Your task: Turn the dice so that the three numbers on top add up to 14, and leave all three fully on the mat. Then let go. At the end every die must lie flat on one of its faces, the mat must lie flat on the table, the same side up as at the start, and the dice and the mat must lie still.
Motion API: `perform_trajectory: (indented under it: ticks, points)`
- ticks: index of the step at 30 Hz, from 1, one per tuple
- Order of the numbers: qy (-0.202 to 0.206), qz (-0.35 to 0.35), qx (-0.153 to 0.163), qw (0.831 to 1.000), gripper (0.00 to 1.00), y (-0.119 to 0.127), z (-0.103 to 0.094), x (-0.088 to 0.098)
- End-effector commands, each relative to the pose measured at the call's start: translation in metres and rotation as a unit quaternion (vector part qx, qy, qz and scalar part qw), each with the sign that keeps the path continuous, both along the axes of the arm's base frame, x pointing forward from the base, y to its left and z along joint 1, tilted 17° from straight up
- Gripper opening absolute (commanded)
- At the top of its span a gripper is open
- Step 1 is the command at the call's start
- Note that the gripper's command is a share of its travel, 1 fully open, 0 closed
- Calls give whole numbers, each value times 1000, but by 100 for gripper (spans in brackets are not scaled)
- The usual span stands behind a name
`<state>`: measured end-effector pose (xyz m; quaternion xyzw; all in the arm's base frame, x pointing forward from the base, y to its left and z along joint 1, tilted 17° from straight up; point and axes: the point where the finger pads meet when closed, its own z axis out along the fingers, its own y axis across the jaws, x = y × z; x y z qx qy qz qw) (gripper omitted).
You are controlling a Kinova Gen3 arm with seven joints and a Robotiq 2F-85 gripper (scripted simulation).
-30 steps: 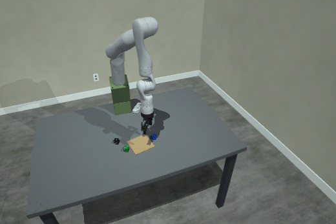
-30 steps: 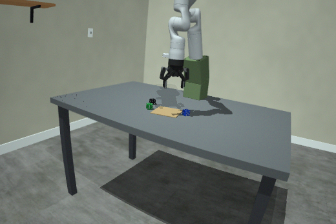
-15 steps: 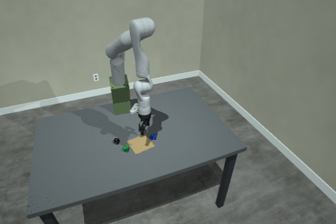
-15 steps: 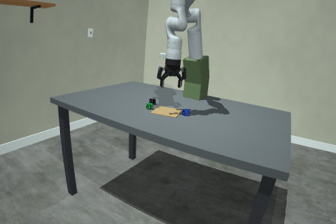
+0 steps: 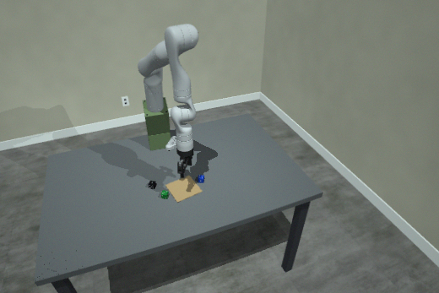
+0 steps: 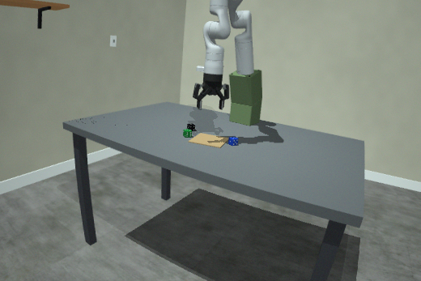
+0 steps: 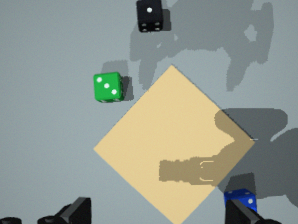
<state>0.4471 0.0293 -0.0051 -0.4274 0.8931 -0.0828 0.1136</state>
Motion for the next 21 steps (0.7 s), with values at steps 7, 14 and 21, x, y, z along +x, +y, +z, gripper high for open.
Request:
perform_trajectory:
  ticks: [7,14,21]
  points:
    - [-1,3,-1,1000,100,-15,1,0]
    - [-1,3,-1,1000,100,-15,1,0]
    - [0,8,-2,1000,100,-27,1,-1]
